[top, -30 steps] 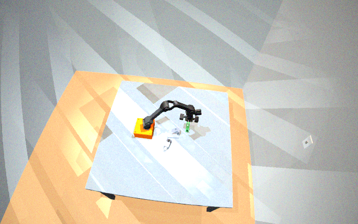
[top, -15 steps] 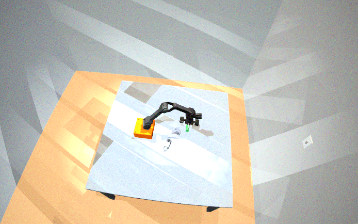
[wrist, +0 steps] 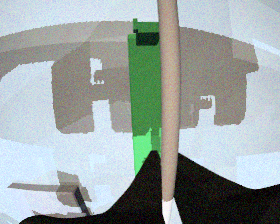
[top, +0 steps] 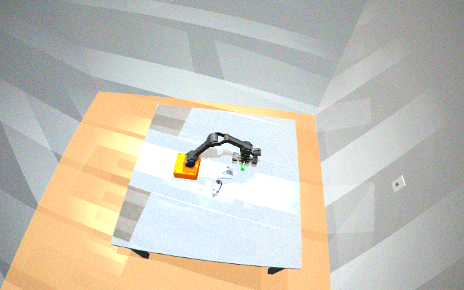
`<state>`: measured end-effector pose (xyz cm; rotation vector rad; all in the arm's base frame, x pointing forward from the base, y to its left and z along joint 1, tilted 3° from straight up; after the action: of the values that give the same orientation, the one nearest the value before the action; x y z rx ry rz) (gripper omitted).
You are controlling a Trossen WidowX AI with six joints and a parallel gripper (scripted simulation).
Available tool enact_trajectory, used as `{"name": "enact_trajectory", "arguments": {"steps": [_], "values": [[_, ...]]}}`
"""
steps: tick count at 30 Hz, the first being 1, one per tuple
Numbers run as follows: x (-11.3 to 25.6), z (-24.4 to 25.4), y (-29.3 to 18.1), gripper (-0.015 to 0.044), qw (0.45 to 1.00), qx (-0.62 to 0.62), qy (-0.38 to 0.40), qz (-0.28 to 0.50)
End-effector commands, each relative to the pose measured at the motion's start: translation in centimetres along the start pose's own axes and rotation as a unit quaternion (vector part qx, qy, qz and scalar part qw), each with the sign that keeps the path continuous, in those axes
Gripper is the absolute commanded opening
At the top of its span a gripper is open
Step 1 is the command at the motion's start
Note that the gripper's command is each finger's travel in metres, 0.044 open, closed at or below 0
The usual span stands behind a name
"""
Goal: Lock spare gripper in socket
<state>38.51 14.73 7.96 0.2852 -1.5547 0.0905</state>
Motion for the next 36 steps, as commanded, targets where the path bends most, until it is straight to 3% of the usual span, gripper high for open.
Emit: {"name": "enact_trajectory", "arguments": {"steps": [1, 36], "values": [[-0.9, 0.3, -0.2, 0.0, 1.0, 0.002, 0.001, 0.0], [-3.2, 0.5, -0.5, 0.0, 1.0, 0.003, -0.006, -0.001]]}}
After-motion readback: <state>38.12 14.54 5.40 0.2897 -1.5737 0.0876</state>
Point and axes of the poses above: the point midway between the two fingers, 35 mm back from their tips, its own x axis back along the fingers, its own z axis across the jaws, y = z × x, the point moved 9 cm from there along x, back along the fingers, and after that the axes turned 7 degrees about x, right-handed, at the moved point
